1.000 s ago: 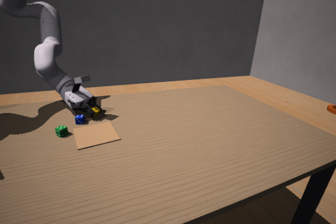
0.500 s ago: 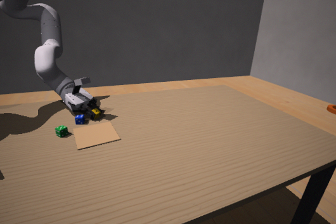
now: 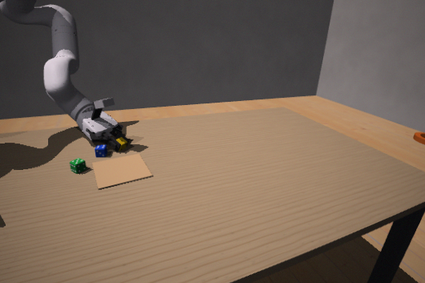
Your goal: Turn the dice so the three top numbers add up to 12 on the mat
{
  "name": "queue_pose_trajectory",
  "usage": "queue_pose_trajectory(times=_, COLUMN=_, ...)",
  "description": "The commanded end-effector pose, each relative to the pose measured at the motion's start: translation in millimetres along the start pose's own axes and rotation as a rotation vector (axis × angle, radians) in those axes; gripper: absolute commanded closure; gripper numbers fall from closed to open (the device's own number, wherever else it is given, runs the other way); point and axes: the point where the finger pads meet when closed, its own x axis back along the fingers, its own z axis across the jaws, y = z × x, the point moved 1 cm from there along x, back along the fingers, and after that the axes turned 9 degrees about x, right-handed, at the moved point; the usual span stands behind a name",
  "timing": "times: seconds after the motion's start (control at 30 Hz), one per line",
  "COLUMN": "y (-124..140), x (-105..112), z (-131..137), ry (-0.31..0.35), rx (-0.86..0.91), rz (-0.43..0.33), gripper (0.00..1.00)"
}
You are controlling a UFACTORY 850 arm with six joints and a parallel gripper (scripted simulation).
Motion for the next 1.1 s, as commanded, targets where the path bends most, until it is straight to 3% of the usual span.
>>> queue_pose_trajectory(times=0.0, y=-0.6, x=0.1, z=-0.3, ry=0.0, rx=-0.001, rz=0.001, gripper=0.73)
queue_pose_trajectory(times=0.77, y=-0.6, x=0.1, z=-0.3, ry=0.0, rx=-0.001, rz=0.001, gripper=0.73)
queue_pose_trajectory(times=1.07, y=-0.6, x=0.1, z=-0.3, ry=0.0, rx=-0.001, rz=0.001, gripper=0.61)
